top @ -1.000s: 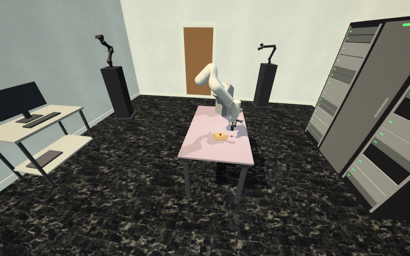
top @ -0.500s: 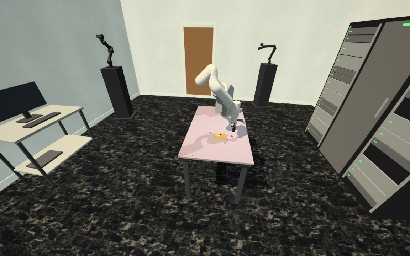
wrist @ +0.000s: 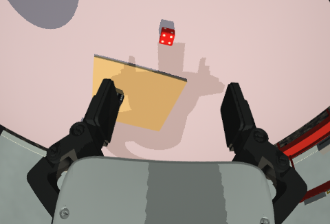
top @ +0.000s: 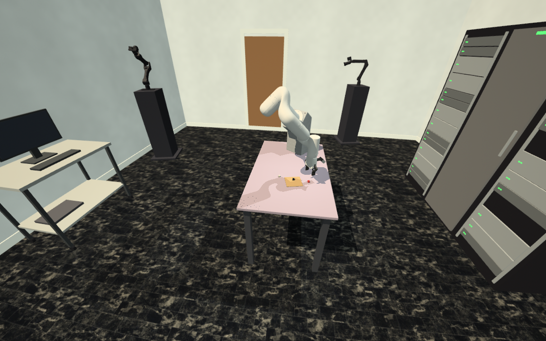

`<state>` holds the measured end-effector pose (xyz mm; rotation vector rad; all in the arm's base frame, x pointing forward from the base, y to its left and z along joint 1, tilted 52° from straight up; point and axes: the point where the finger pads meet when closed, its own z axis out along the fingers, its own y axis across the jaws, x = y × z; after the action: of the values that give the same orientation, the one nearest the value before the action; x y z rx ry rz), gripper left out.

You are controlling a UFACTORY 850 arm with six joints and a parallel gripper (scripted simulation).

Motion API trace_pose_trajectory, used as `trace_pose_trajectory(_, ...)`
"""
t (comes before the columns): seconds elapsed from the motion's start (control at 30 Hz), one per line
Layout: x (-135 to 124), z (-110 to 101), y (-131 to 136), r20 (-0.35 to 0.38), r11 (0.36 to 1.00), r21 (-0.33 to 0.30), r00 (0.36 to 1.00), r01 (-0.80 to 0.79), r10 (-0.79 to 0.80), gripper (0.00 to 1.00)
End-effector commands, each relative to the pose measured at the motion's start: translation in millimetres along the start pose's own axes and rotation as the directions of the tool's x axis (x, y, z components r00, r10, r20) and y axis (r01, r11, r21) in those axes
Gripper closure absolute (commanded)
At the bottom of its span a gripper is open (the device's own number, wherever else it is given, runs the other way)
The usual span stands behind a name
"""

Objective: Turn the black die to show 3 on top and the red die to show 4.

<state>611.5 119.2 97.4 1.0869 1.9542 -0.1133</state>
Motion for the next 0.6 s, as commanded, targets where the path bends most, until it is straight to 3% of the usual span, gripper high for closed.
trace_pose_trajectory(0.0,0.2,2.3,-0.4,-0.002,0.985,0.012,0.985,0.172,-0.172,0.00)
trace_pose_trajectory(0.17,0.3,4.3,-1.2,-0.004,0.956,0.011,0.956,0.292,-0.292,0.00)
trace_pose_trajectory(0.37,0.6,7.8,-2.6,-0.006,0.871,0.010,0.871,0.491,-0.491,0.00)
trace_pose_trajectory(0.47,0.6,8.0,-2.7,-0.006,0.866,0.010,0.866,0.500,-0.500,0.00)
trace_pose_trajectory(0.53,0.8,10.1,-3.5,-0.008,0.795,0.009,0.795,0.606,-0.606,0.00)
trace_pose_trajectory(0.57,0.8,10.3,-3.6,-0.008,0.790,0.009,0.790,0.613,-0.613,0.00)
